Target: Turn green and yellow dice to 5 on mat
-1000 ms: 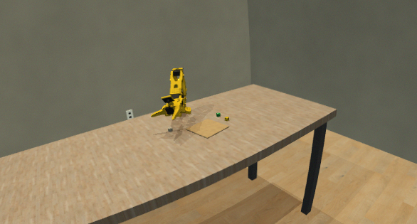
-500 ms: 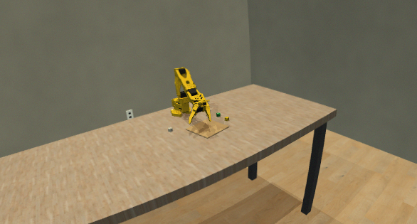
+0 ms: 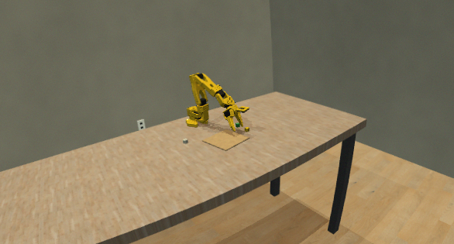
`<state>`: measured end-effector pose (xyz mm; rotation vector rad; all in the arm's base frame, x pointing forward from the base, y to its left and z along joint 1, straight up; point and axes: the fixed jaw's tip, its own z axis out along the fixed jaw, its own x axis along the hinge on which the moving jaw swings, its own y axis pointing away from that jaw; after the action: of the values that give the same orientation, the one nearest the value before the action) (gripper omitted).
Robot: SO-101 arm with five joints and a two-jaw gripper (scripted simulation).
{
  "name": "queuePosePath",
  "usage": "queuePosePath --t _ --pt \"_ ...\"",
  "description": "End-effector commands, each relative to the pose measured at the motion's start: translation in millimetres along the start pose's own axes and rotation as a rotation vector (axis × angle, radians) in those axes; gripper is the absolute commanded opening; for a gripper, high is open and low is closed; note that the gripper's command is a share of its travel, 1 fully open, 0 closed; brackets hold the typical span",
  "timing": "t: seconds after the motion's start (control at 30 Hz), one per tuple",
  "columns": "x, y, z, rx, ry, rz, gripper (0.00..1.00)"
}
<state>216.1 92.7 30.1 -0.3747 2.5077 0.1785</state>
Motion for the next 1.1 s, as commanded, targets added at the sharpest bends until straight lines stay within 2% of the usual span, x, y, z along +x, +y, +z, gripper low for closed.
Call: queuePosePath --t 0.0,0.17,0.4,0.43,1.07 --pt "-4.6 18.8 -10.4 -0.047 -0.007 -0.071 0.28" --pt "2.2 27.9 -12.3 -0.068 0.027 -0.112 0.26" --pt "3.3 29.4 -12.6 -0.072 0.032 -0.119 0.25" --pt "-9.8 34.0 -19.8 -0.086 -0.027 -0.133 0.25" --pt "-9.8 34.0 -19.8 -0.085 -0.027 -0.133 0.25"
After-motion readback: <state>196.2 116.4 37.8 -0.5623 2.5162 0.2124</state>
